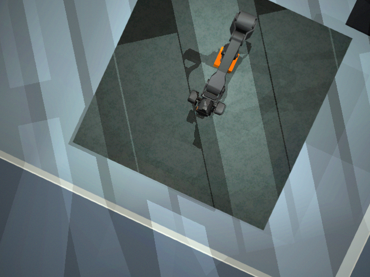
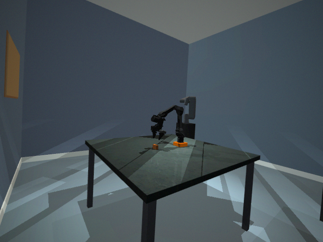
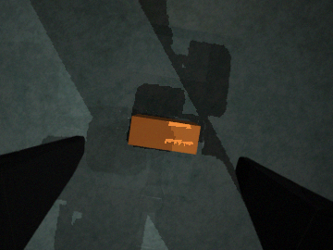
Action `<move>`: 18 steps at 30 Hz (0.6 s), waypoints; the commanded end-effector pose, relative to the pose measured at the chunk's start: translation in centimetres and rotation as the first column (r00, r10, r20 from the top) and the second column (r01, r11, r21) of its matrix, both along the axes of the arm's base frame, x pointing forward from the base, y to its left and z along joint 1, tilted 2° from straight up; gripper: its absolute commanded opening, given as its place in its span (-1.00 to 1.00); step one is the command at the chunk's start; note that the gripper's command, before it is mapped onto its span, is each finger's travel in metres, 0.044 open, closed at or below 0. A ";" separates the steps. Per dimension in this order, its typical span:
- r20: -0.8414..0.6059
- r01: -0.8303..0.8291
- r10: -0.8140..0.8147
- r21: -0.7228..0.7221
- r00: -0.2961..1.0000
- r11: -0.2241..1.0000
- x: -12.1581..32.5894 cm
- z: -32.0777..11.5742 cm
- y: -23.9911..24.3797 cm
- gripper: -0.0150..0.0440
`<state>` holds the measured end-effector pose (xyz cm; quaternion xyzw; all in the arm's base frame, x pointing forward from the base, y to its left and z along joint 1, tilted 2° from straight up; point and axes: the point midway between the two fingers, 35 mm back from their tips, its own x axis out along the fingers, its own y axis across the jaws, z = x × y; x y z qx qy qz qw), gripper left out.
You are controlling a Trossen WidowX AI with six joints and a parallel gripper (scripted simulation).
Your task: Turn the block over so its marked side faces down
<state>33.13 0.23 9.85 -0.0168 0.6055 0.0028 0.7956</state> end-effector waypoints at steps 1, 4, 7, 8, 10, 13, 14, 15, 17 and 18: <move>-0.222 0.014 -0.017 -0.014 0.975 1.000 1.0 1.0 -0.1 1.00; -0.245 0.014 -0.017 -0.015 0.969 1.000 1.1 1.1 -0.1 1.00; -0.245 0.014 -0.017 -0.015 0.969 1.000 1.1 1.1 -0.1 1.00; -0.245 0.014 -0.017 -0.015 0.969 1.000 1.1 1.1 -0.1 1.00; -0.245 0.014 -0.017 -0.015 0.969 1.000 1.1 1.1 -0.1 1.00; -0.245 0.014 -0.017 -0.015 0.969 1.000 1.1 0.9 -0.1 1.00; -0.245 0.014 -0.017 -0.015 0.969 1.000 1.1 0.3 -0.1 1.00; -0.245 0.014 -0.017 -0.015 0.969 1.000 1.2 -0.6 -0.2 1.00; -0.245 0.014 -0.017 -0.015 0.969 1.000 1.2 -2.2 -0.2 1.00; -0.245 0.014 -0.017 -0.015 0.969 1.000 1.1 -2.4 -0.2 1.00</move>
